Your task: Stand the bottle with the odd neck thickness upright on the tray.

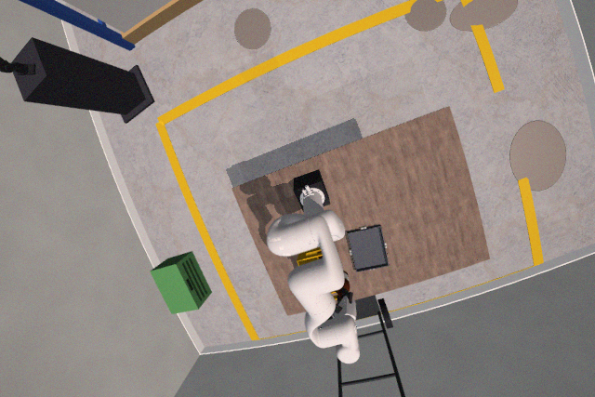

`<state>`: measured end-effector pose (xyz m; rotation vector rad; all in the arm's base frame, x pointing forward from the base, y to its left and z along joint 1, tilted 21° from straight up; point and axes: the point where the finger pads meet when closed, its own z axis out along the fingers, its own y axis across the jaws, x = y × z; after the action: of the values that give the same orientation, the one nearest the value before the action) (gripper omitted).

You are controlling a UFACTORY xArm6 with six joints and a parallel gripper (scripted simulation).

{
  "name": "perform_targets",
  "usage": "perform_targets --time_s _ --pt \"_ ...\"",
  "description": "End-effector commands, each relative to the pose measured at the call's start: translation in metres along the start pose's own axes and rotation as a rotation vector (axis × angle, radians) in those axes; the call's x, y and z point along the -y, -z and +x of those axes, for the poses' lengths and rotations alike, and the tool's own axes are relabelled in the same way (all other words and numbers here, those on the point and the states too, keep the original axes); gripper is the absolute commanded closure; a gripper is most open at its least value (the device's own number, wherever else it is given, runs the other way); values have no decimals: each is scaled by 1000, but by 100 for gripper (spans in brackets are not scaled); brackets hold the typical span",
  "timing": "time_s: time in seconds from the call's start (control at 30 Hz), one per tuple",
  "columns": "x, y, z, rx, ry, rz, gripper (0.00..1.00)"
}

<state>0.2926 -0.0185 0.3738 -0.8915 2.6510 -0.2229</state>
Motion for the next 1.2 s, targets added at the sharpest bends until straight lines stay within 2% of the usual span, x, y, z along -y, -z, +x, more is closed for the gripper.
perform_targets --time_s 0.0,1.17 --pt "-6 1 -7 2 0 3 100" --pt "-58 1 -53 2 0 3 100"
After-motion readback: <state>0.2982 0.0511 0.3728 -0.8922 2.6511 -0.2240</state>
